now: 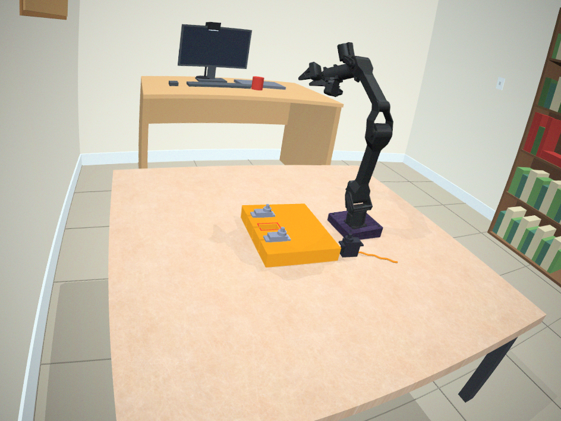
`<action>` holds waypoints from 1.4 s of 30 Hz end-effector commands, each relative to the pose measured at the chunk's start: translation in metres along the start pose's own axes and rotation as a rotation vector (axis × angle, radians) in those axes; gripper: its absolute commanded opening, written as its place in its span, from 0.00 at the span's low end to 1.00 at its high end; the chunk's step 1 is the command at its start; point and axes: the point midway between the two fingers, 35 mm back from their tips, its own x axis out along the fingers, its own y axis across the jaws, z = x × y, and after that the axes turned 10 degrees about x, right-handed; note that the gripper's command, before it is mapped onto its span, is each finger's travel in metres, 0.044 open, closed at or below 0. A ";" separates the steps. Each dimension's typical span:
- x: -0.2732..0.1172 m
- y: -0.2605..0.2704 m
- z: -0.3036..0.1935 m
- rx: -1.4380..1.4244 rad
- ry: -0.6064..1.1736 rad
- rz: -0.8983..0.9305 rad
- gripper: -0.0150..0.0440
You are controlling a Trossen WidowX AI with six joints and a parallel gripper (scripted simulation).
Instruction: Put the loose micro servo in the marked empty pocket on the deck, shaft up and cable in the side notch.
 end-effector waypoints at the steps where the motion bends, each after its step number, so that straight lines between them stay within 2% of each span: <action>1: 0.001 -0.001 0.001 0.002 -0.004 -0.003 0.98; 2: 0.003 -0.003 0.003 0.007 -0.013 -0.009 1.00; 8: 0.024 -0.031 0.036 0.062 -0.132 -0.081 1.00; 15: 0.046 -0.077 0.101 0.107 -0.350 -0.175 1.00; 22: 0.048 -0.119 0.178 0.111 -0.585 -0.221 1.00; 33: 0.007 -0.159 0.310 0.014 -0.943 -0.209 1.00; 42: -0.056 -0.149 0.409 -0.177 -1.166 -0.145 1.00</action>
